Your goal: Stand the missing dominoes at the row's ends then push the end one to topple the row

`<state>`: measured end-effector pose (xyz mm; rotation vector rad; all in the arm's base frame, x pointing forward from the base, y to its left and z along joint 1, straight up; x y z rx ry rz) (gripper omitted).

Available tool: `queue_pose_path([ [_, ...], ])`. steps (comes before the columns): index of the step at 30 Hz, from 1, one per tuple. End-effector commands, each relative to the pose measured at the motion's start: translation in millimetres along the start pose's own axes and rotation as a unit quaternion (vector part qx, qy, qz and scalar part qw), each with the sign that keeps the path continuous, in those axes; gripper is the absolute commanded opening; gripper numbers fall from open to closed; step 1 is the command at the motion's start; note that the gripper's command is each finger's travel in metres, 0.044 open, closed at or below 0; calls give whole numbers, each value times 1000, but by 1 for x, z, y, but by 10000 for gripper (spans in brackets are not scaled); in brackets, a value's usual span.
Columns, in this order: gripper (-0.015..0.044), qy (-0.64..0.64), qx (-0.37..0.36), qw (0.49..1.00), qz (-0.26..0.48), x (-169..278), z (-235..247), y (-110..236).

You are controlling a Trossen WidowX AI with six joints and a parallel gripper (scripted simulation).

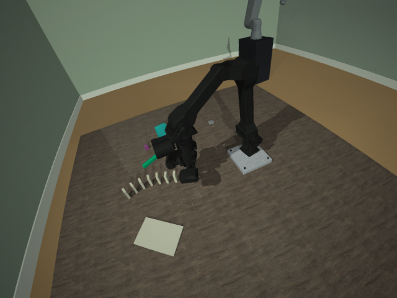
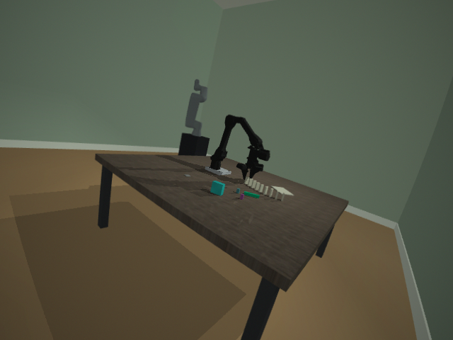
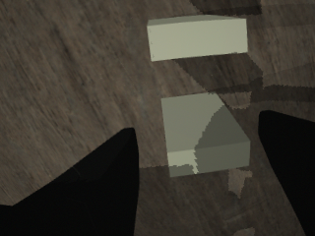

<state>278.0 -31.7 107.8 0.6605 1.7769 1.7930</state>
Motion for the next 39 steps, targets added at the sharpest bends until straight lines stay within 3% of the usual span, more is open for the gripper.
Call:
queue_pose_path([
  [1,317,-2,-1,1000,2,1,0,-1],
  [6,440,-2,-1,1000,2,1,0,-1],
  [10,440,-2,-1,1000,2,-1,1,7],
  [19,440,0,0,1000,0,-2,1,124],
  [24,440,0,0,1000,0,-1,0,132],
  [26,387,31,0,1000,0,1,0,130],
  [31,256,265,-1,964,1,11,-2,111],
  [35,151,449,-1,894,2,20,-4,95],
  [39,46,616,-2,788,2,30,-7,78],
])
Point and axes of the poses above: the point midway between the two fingers, 35 mm back from their tips, its own y axis back along the fingers, its own z axis across the jaws, x = y × z, the point moved 6 cm from there along y, back along the fingers, and after that the axes turned 14 degrees about -y, right-handed, at the moved point
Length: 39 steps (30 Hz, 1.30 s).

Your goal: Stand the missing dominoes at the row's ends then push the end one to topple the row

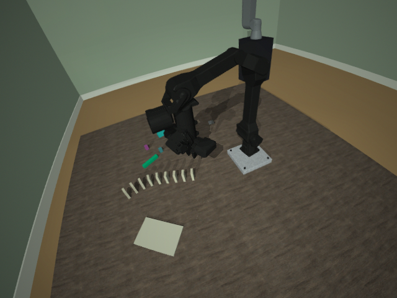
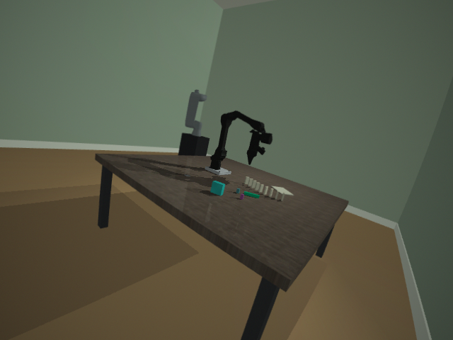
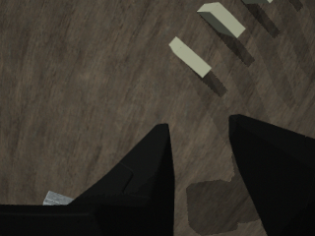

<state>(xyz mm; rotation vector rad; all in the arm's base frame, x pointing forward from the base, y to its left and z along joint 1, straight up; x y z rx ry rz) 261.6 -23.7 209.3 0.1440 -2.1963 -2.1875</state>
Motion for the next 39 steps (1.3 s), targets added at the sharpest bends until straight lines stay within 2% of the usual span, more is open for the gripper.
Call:
queue_pose_path([
  [1,20,295,-6,955,6,16,10,-28],
  [2,0,332,-6,943,5,17,11,-31],
  [4,0,362,-6,932,5,19,12,-34],
  [39,0,362,-6,932,5,19,12,-34],
])
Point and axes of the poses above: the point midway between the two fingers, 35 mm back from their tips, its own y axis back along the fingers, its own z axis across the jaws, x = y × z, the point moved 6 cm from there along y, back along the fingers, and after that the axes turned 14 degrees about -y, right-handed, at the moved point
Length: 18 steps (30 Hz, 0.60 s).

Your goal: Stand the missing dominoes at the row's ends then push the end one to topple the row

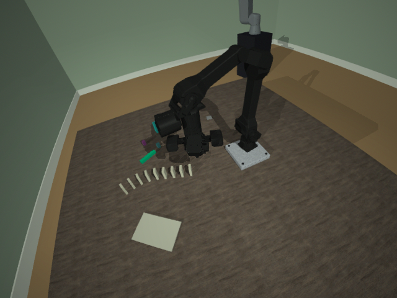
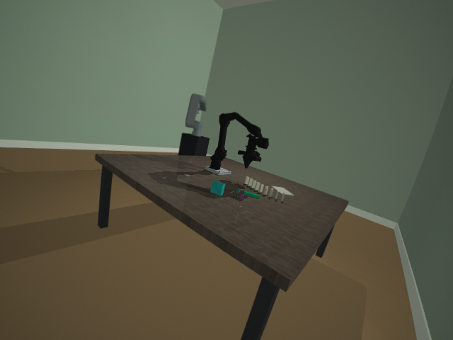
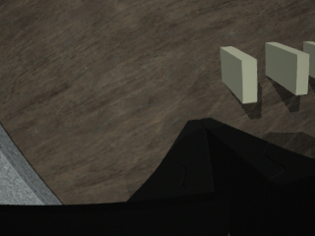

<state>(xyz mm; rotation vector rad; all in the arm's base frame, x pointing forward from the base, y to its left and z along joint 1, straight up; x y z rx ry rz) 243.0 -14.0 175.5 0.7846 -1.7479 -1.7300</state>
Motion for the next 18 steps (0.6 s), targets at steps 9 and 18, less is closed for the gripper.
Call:
queue_pose_path([
  [9,0,3,-2,1000,-1,0,1,-1],
  [18,0,3,-2,1000,-1,-1,0,-11],
])
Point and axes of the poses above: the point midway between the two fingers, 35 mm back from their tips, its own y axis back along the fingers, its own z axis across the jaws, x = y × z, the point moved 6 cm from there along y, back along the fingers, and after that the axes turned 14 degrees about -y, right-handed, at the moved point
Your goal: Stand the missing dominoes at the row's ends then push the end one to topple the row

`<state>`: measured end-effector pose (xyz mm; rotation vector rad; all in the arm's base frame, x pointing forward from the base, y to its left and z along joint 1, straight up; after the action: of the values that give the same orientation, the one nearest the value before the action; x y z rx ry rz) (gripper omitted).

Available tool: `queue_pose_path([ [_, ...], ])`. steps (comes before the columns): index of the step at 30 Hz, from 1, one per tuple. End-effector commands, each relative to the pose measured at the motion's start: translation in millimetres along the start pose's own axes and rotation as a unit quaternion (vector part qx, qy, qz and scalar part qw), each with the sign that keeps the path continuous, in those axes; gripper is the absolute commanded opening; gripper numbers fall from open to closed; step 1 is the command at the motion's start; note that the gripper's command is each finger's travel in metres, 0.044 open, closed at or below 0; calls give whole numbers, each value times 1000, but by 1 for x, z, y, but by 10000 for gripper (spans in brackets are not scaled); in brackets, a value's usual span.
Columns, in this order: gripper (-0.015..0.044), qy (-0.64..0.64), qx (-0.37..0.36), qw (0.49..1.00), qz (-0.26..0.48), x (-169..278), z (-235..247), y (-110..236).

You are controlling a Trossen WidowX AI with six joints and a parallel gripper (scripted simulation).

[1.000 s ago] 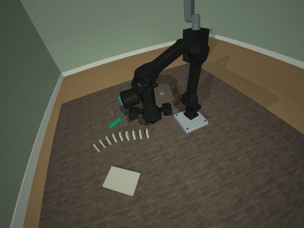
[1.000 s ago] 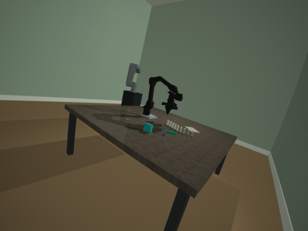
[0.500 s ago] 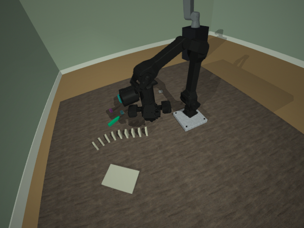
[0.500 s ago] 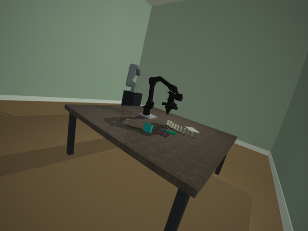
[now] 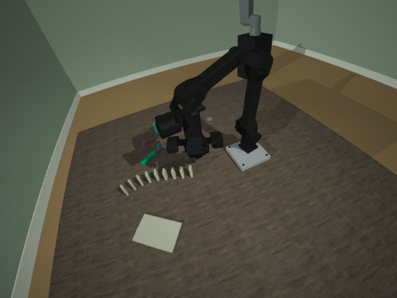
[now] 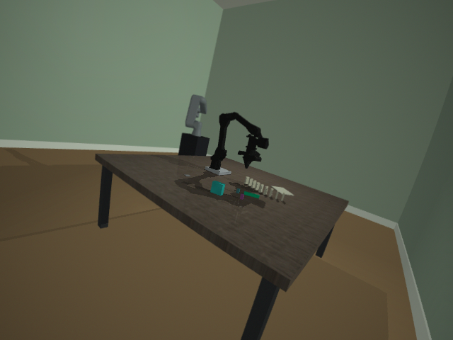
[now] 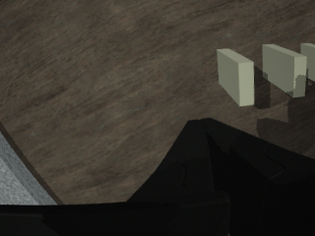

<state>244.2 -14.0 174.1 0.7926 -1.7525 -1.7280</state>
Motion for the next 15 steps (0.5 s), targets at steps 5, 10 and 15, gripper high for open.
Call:
queue_pose_path([
  [5,0,2,-5,1000,1,0,3,-77],
  [10,0,2,-5,1000,1,0,3,-79],
  [15,0,2,-4,1000,1,-3,-5,-79],
])
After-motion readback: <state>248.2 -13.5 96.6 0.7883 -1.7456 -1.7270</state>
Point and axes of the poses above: the point midway between the two fingers, 35 mm back from their tips, its own y axis back along the fingers, its own z axis across the jaws, x = y × z, the point moved 6 cm from there along y, back along the fingers, and after that the axes turned 14 degrees about -y, right-handed, at the moved point
